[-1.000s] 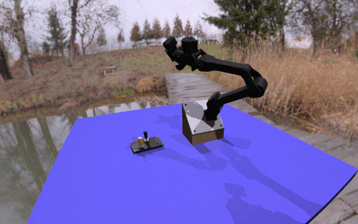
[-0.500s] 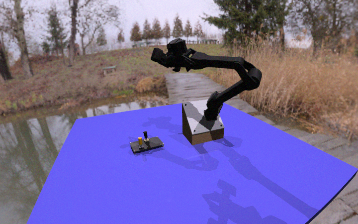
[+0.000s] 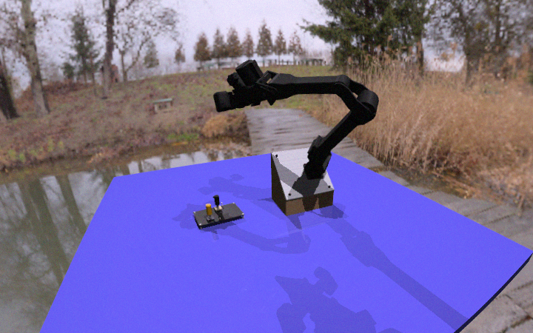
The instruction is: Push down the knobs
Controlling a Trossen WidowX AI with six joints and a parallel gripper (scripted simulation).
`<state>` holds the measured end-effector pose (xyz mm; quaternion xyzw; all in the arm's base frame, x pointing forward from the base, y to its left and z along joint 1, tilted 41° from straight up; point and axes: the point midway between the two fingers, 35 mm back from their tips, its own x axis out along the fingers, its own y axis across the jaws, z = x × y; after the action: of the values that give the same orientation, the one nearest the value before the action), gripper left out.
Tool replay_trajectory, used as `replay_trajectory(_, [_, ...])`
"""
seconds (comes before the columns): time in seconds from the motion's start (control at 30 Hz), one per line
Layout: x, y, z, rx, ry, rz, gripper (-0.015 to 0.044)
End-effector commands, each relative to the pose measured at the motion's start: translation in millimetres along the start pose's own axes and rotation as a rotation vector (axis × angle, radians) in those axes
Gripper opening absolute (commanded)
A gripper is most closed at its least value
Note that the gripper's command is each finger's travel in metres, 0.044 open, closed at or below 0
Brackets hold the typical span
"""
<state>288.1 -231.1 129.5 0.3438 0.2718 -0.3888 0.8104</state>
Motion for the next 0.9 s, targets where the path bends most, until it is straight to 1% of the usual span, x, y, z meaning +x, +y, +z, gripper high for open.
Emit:
replay_trajectory(0.0, [6.6, 7.6, -9.8, -0.107, 0.065, 0.018, 0.0000])
replay_trajectory(0.43, [25.6, 31.6, -47.0, -0.481, 0.285, 0.117, 0.0000])
replay_trajectory(0.87, [37.4, 53.8, -87.9, -0.836, 0.484, 0.287, 0.0000])
